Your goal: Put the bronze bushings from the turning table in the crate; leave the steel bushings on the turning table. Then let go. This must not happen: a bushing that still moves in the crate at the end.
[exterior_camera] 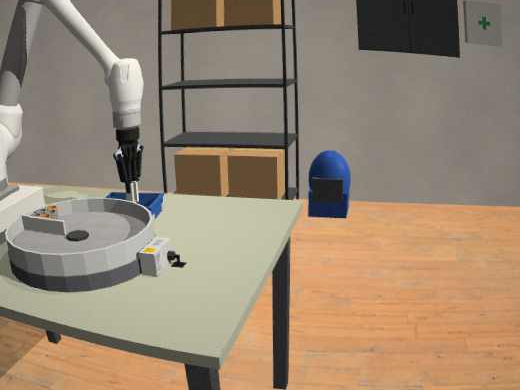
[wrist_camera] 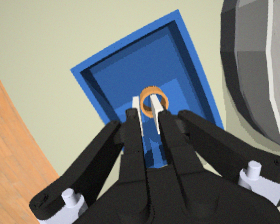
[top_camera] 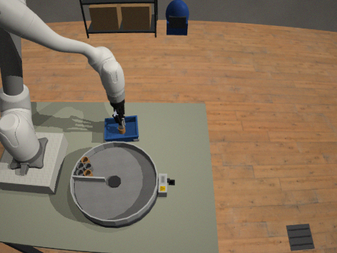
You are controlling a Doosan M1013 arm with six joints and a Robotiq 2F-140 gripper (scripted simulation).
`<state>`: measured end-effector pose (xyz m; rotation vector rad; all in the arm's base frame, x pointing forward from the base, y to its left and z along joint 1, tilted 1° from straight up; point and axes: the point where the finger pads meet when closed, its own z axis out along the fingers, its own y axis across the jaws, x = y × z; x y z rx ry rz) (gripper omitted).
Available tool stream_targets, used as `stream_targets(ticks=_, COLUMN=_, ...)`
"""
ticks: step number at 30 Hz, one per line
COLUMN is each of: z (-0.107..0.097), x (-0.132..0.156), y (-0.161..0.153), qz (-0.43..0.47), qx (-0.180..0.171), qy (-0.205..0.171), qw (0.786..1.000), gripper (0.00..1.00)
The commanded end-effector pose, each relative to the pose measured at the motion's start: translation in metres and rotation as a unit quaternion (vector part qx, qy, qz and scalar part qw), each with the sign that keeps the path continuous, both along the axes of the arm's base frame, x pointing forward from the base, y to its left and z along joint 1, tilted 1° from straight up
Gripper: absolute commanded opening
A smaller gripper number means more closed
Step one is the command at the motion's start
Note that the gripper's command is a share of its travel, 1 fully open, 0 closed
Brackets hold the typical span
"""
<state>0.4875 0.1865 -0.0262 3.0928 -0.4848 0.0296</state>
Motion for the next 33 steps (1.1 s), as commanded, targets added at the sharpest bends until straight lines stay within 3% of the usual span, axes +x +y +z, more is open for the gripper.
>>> stream_targets(ticks=1, z=0.000, x=0.000, y=0.000, qz=0.000, qx=0.000, qy=0.000, qw=1.000, gripper=0.10)
stream_targets(ticks=13, z=0.013, x=0.000, y=0.000, qz=0.000, qx=0.000, qy=0.000, qw=1.000, gripper=0.10)
stream_targets(ticks=27, z=0.073, x=-0.001, y=0.001, qz=0.000, qx=0.000, qy=0.000, qw=1.000, gripper=0.10)
stream_targets(ticks=33, z=0.083, x=-0.001, y=0.001, qz=0.000, qx=0.000, qy=0.000, qw=1.000, gripper=0.10)
